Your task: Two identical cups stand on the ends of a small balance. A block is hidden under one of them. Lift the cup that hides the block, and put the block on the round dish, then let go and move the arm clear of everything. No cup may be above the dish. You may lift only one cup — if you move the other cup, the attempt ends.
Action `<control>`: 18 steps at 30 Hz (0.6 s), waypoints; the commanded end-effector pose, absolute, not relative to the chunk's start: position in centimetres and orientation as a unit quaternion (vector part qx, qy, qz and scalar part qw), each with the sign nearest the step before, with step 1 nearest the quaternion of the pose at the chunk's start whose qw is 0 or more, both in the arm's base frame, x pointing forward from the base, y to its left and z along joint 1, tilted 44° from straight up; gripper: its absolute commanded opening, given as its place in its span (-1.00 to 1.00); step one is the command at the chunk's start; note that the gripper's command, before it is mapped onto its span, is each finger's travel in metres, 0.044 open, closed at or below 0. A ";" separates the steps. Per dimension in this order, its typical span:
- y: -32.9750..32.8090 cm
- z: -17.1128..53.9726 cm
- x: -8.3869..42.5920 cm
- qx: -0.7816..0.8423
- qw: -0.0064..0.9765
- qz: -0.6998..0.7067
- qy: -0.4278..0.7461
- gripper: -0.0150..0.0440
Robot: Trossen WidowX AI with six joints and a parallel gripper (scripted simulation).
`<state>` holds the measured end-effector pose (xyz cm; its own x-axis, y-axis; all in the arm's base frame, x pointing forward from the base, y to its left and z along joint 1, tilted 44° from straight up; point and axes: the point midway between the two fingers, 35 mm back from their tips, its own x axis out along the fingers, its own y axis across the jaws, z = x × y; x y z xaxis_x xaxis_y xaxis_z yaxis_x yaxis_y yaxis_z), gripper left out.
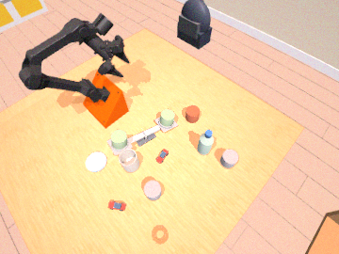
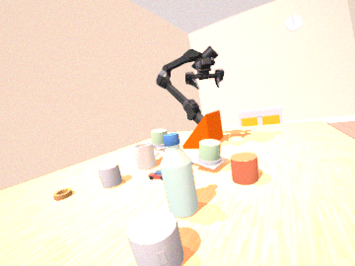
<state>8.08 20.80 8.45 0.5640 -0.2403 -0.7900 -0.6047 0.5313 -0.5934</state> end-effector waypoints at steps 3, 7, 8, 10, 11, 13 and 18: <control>19.0 8.1 10.4 -0.434 0.789 0.028 0.433 1.00; 18.0 8.0 11.7 -0.409 0.812 -0.028 0.416 1.00; 17.7 8.0 12.1 -0.402 0.817 -0.041 0.411 1.00; 17.1 8.0 12.7 -0.390 0.827 -0.067 0.400 1.00; 16.9 8.0 13.0 -0.383 0.832 -0.079 0.394 1.00; 16.3 8.1 13.6 -0.370 0.841 -0.104 0.380 1.00; 14.8 8.2 15.2 -0.334 0.863 -0.164 0.341 1.00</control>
